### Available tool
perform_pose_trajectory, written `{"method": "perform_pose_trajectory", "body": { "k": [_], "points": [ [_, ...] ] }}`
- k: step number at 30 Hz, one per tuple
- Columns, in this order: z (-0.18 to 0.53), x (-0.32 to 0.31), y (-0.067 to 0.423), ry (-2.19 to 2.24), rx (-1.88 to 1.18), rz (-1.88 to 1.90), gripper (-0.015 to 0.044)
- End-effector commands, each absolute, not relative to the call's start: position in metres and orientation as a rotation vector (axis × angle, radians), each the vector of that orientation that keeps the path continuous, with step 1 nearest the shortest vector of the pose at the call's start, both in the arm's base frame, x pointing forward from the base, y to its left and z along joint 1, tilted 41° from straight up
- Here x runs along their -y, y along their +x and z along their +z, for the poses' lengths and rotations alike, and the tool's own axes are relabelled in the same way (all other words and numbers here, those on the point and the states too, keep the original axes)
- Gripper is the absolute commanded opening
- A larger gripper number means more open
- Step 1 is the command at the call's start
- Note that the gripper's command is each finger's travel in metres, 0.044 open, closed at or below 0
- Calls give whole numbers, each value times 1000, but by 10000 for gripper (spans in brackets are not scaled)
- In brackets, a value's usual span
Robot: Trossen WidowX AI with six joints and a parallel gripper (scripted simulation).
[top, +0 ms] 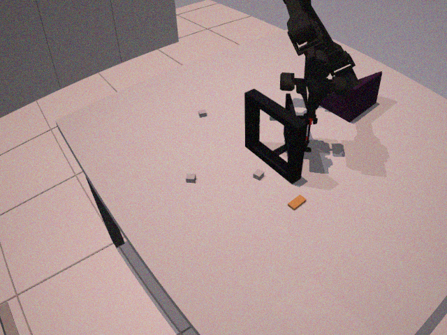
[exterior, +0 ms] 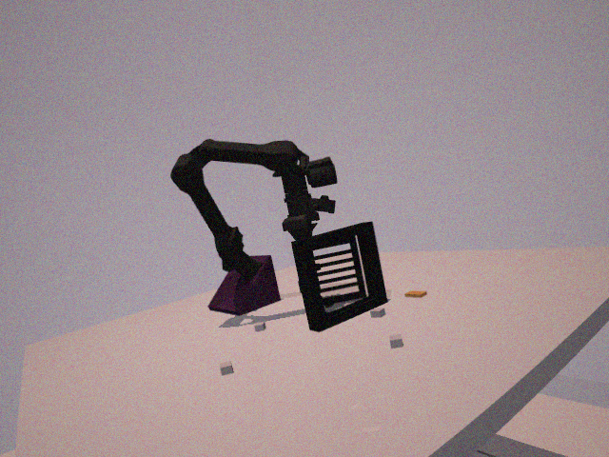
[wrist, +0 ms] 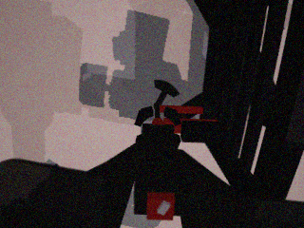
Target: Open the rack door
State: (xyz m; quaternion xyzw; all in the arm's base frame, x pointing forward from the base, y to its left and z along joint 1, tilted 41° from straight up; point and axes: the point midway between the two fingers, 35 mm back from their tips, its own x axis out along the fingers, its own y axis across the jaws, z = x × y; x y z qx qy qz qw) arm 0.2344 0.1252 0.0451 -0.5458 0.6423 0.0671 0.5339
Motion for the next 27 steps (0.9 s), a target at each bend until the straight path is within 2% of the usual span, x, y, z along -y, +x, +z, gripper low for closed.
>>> {"method": "perform_pose_trajectory", "body": {
  "k": [1, 27],
  "points": [
    [40, -130, 231, -1232, -1517, 90, 13],
    [7, -165, 213, -907, -1449, -205, 13]
  ]
}}
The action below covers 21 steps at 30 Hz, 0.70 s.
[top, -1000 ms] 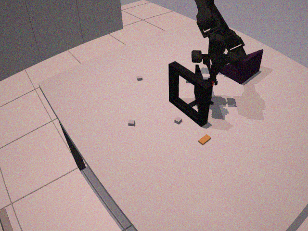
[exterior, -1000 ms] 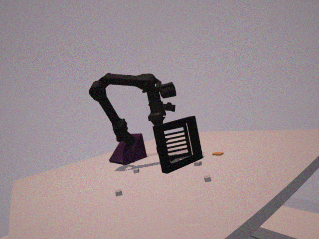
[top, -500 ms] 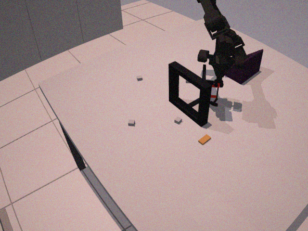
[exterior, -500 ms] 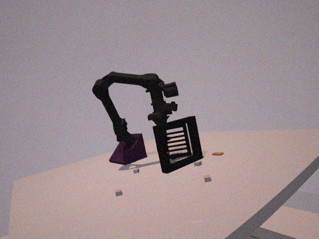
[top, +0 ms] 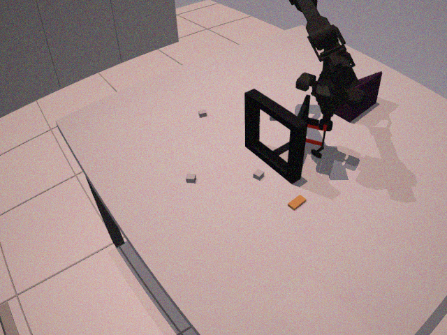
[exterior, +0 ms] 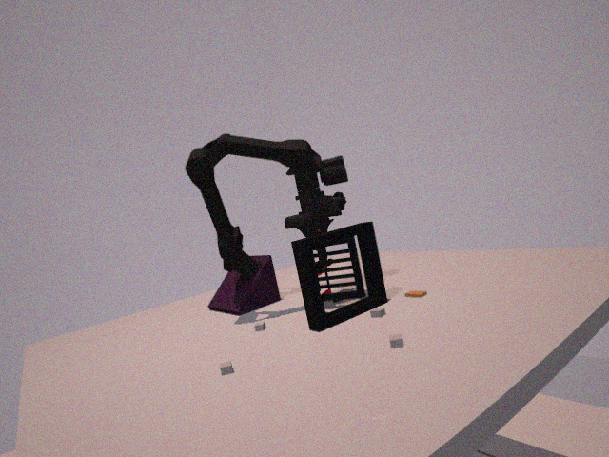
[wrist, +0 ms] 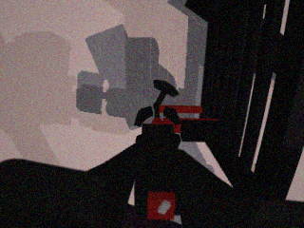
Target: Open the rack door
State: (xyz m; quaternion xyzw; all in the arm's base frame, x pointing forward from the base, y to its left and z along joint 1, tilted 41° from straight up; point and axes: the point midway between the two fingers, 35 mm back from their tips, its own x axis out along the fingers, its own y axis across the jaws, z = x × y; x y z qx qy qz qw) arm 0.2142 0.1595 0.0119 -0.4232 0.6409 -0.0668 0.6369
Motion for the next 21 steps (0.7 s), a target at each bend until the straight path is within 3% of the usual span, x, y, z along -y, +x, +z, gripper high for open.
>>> {"method": "perform_pose_trajectory", "body": {
  "k": [1, 21],
  "points": [
    [6, -166, 213, -894, -1445, -216, 13],
    [-21, -200, 215, -612, -1357, -446, 13]
  ]
}}
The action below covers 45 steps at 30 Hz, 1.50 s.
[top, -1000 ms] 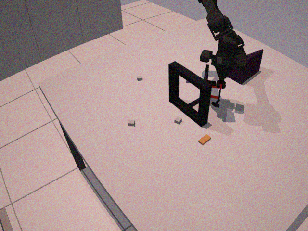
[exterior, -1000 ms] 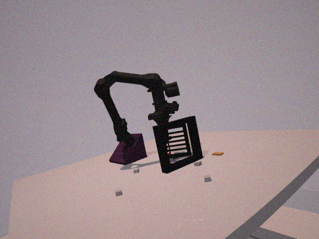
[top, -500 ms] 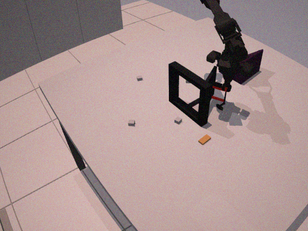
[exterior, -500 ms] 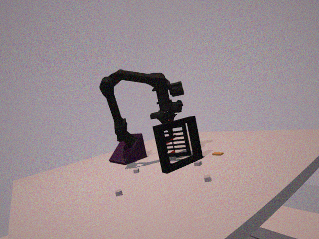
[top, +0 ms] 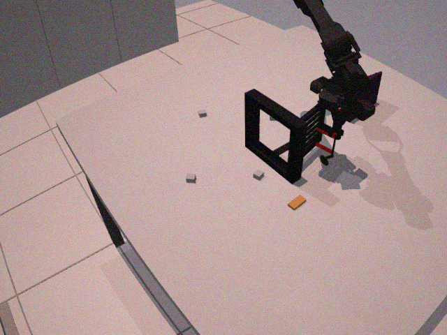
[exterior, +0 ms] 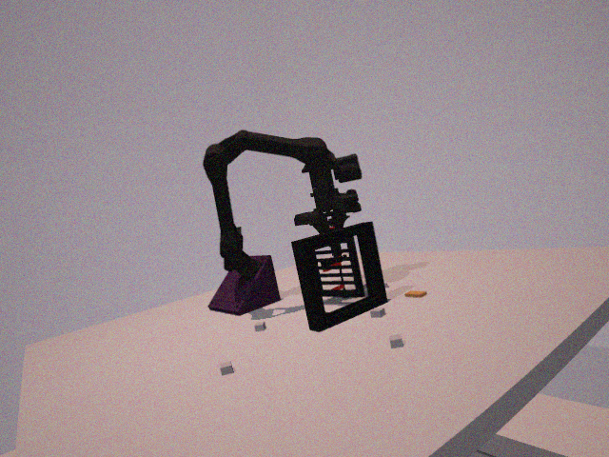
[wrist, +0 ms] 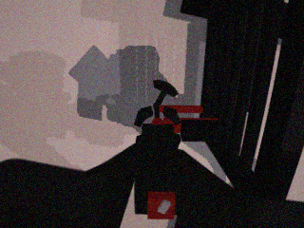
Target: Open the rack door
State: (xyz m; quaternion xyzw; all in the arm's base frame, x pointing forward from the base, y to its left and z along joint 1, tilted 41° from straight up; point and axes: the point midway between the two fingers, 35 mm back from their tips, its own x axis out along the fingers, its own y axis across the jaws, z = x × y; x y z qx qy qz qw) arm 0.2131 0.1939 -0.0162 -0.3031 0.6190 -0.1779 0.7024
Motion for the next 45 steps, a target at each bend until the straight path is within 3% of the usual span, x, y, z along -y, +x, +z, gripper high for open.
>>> {"method": "perform_pose_trajectory", "body": {
  "k": [1, 23, 33, 45],
  "points": [
    [-22, -202, 215, -597, -1351, -457, 13],
    [-30, -212, 219, -511, -1319, -524, 13],
    [-30, -212, 219, -511, -1319, -524, 276],
    [-21, -222, 218, -509, -1319, -522, 285]
  ]
}}
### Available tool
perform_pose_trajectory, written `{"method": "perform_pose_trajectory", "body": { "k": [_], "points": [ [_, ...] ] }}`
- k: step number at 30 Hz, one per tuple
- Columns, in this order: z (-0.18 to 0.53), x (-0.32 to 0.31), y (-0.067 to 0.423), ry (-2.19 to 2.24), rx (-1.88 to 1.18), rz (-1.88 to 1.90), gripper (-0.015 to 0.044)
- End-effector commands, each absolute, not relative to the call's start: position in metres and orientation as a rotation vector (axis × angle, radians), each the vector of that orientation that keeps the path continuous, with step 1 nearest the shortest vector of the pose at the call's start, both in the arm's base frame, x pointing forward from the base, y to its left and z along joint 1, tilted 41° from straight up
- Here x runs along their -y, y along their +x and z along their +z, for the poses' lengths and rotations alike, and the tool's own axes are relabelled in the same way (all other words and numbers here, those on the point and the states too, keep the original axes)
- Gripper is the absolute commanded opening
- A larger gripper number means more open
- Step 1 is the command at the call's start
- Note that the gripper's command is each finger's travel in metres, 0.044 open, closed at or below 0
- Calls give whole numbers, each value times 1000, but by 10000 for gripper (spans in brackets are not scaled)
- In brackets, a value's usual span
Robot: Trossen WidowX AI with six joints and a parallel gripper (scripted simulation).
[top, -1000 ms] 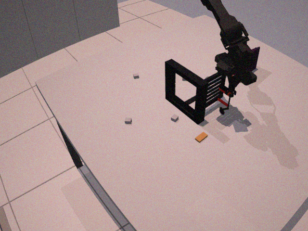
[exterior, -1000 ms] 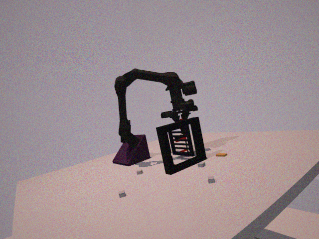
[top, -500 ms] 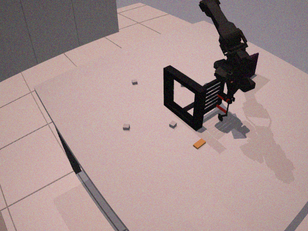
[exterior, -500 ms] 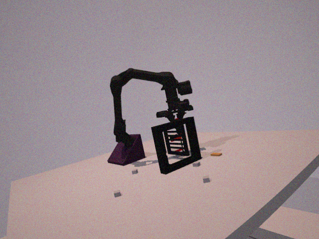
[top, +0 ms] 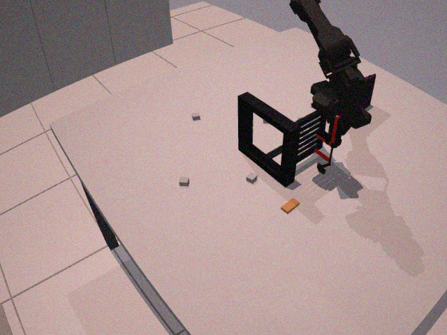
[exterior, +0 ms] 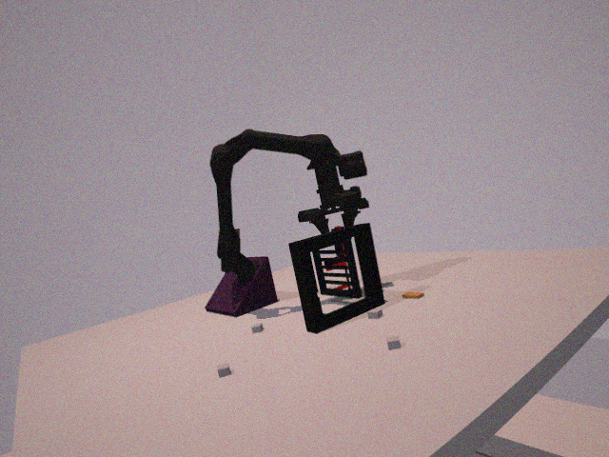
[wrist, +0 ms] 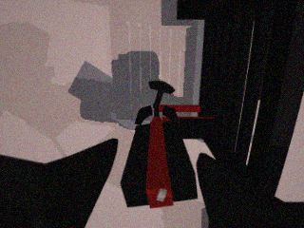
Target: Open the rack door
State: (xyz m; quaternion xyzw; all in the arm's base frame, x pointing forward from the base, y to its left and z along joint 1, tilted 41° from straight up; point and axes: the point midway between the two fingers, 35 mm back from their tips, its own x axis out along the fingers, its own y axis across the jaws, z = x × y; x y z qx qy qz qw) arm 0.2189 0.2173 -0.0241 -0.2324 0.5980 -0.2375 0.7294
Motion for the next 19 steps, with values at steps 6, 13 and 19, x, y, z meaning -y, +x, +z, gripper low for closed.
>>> {"method": "perform_pose_trajectory", "body": {
  "k": [6, 13, 19],
  "points": [
    [-15, -227, 216, -509, -1320, -521, 285],
    [-8, -233, 215, -510, -1320, -521, 285],
    [-2, -238, 214, -509, -1320, -521, 285]
  ]
}}
